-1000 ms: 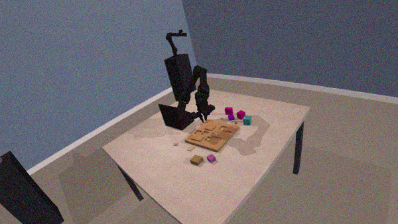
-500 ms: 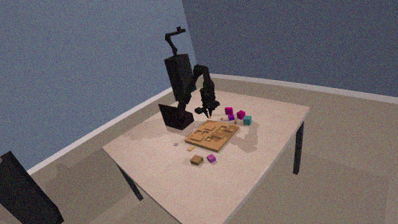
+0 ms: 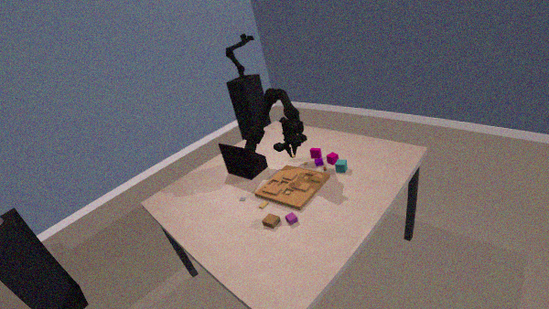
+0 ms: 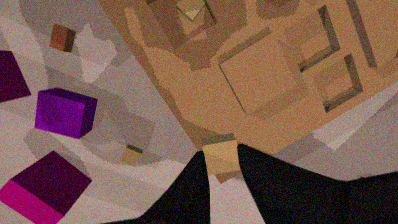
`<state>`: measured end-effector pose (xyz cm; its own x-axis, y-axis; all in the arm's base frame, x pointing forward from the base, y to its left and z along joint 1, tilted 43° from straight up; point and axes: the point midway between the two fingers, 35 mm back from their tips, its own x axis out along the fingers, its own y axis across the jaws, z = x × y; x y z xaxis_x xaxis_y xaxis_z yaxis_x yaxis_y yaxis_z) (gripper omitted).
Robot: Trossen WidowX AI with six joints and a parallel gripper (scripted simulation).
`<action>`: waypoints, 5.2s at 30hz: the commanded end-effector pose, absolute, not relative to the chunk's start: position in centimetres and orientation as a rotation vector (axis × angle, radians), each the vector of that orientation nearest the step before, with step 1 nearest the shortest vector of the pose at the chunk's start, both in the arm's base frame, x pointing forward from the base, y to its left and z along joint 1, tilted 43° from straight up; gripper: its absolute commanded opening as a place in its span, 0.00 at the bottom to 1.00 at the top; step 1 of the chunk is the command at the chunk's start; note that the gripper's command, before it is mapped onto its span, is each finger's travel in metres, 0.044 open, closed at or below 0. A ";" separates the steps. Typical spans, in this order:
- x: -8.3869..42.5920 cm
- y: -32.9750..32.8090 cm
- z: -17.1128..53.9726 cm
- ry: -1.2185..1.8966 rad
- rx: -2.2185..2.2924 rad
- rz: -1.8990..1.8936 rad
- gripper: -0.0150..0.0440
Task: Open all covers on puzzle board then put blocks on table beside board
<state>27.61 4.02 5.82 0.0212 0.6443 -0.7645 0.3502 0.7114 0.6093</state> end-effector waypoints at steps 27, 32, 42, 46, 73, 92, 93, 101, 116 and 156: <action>21.7 11.5 12.1 1.587 0.864 0.312 0.39; 21.3 11.9 12.3 1.588 0.865 0.315 0.39; 21.7 12.9 11.0 1.589 0.861 0.312 0.39; 21.8 13.3 10.5 1.589 0.859 0.311 0.39; 22.1 16.3 7.3 1.588 0.858 0.310 0.39; 21.6 18.5 5.1 1.588 0.866 0.316 0.39; 21.6 18.6 5.0 1.588 0.866 0.316 0.39; 21.5 19.0 4.9 1.590 0.866 0.324 0.52; 21.7 18.0 5.8 1.589 0.863 0.321 1.00; 29.5 10.2 8.1 1.642 1.107 0.038 0.25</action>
